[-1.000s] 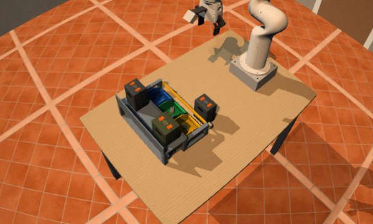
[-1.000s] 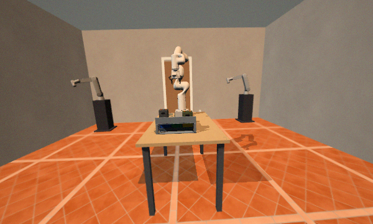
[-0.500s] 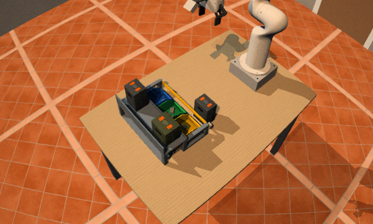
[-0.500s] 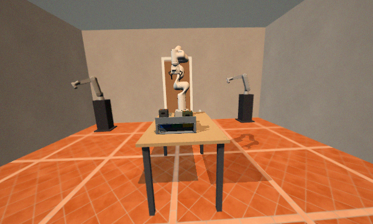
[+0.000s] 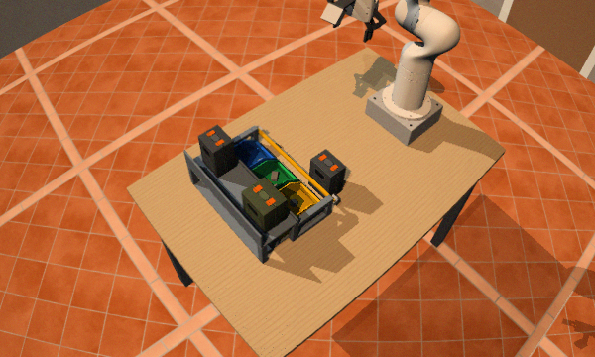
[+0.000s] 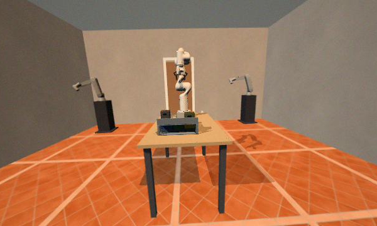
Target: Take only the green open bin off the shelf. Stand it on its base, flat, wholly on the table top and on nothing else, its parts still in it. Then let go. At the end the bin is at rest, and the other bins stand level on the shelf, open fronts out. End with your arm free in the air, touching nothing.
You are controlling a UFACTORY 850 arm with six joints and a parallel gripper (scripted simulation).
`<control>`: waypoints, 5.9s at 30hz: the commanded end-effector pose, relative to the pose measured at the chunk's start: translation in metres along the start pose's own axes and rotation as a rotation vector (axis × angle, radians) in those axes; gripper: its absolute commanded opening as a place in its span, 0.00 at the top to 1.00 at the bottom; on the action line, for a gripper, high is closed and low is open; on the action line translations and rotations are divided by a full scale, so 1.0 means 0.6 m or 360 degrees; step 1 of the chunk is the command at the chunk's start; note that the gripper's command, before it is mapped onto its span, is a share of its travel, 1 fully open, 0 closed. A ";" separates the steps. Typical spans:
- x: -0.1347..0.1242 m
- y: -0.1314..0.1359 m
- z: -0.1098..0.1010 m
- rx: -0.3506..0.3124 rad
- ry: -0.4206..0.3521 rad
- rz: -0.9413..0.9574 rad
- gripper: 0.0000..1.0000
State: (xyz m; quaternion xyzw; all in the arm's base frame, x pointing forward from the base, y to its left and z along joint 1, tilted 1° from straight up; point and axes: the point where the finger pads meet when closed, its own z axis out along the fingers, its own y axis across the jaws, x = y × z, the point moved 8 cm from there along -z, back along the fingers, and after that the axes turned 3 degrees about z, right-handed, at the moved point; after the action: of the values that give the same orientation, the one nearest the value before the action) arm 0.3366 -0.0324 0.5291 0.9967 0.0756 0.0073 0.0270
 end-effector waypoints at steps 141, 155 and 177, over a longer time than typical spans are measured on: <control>-0.424 -0.569 -0.023 -0.0564 0.0264 -0.3250 0.00; -0.458 -0.618 -0.026 -0.0576 0.0269 -0.3313 0.00; -0.446 -0.600 -0.025 -0.0576 0.0269 -0.3313 0.00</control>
State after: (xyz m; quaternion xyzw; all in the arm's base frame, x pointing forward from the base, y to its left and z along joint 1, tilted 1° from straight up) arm 0.0160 0.2850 0.5204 0.4179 0.8917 0.0603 0.1631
